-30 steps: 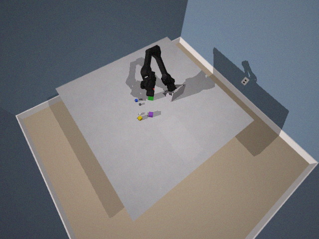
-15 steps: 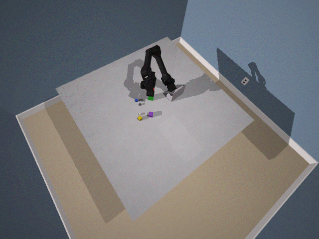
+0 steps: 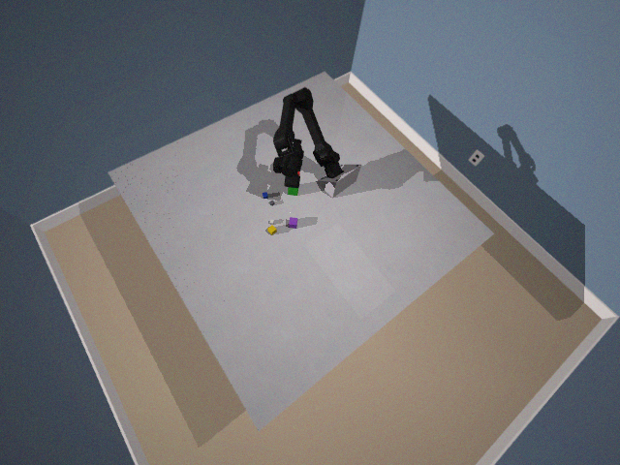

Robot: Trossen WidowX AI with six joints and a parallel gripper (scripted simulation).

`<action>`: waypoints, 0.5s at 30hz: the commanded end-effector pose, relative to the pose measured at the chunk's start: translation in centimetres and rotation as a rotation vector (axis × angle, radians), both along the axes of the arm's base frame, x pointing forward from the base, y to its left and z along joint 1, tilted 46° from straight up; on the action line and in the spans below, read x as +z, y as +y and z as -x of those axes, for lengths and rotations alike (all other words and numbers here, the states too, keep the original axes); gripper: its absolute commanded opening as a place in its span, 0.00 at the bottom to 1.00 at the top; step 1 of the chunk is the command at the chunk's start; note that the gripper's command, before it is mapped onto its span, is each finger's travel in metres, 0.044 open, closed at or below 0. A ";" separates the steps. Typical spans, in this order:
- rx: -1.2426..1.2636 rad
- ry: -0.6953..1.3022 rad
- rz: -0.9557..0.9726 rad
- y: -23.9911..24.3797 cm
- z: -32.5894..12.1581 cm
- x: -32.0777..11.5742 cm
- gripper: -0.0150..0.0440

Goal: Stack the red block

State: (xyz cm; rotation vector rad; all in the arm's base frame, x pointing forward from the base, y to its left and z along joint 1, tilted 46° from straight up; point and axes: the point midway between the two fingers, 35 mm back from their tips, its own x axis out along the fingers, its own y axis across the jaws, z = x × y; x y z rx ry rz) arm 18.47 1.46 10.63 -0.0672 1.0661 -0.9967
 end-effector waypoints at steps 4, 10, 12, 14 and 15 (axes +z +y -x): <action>-0.001 -0.001 -0.001 0.0 0.0 0.0 0.65; -0.001 -0.001 -0.001 0.0 0.0 0.0 0.92; -0.001 -0.001 -0.001 0.0 0.0 0.0 1.00; -0.001 -0.001 -0.001 0.0 0.0 0.0 1.00; -0.001 -0.001 -0.001 0.0 0.0 0.0 1.00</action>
